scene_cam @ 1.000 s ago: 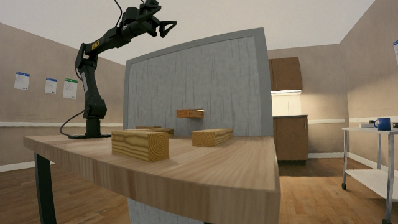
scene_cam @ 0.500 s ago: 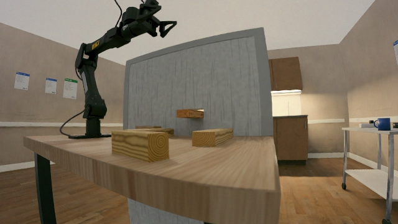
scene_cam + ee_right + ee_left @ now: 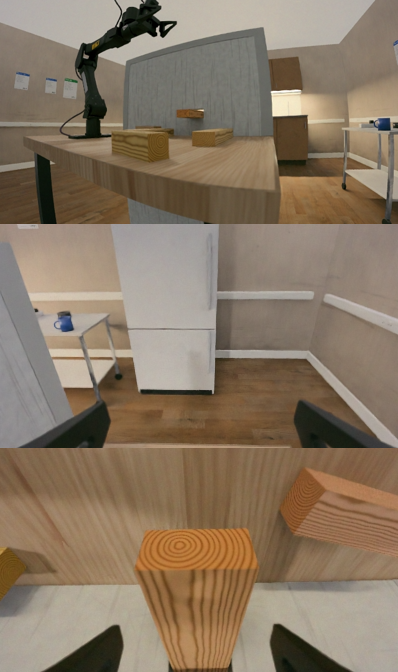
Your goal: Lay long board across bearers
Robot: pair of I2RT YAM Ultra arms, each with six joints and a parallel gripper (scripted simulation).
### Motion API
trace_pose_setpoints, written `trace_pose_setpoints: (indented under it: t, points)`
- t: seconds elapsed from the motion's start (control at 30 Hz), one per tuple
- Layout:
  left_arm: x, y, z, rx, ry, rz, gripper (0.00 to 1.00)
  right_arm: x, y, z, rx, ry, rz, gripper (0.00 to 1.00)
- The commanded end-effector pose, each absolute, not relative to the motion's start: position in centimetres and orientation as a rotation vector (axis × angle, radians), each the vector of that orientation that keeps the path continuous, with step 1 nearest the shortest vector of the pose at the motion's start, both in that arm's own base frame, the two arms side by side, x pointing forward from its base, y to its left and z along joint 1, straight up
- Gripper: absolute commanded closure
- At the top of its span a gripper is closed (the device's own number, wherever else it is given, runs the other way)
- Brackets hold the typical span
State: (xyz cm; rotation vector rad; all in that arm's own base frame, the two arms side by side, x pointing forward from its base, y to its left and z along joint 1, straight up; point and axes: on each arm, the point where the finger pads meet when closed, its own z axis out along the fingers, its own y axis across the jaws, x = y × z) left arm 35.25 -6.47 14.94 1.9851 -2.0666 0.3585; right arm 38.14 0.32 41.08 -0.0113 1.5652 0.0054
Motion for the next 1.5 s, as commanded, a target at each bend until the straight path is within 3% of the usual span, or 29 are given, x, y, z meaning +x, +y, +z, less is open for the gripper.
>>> trace_pose_setpoints:
  t: [0.0,1.47]
  points:
    - [34.7,-5.7,15.8,2.023,-2.054,0.359,0.22,37.2,0.0,43.8,0.002,1.509,0.0,0.0]
    - [35.6,-7.4,10.6,2.01,-2.069,0.375,0.22,37.2,0.0,43.8,0.002,1.509,0.0,0.0]
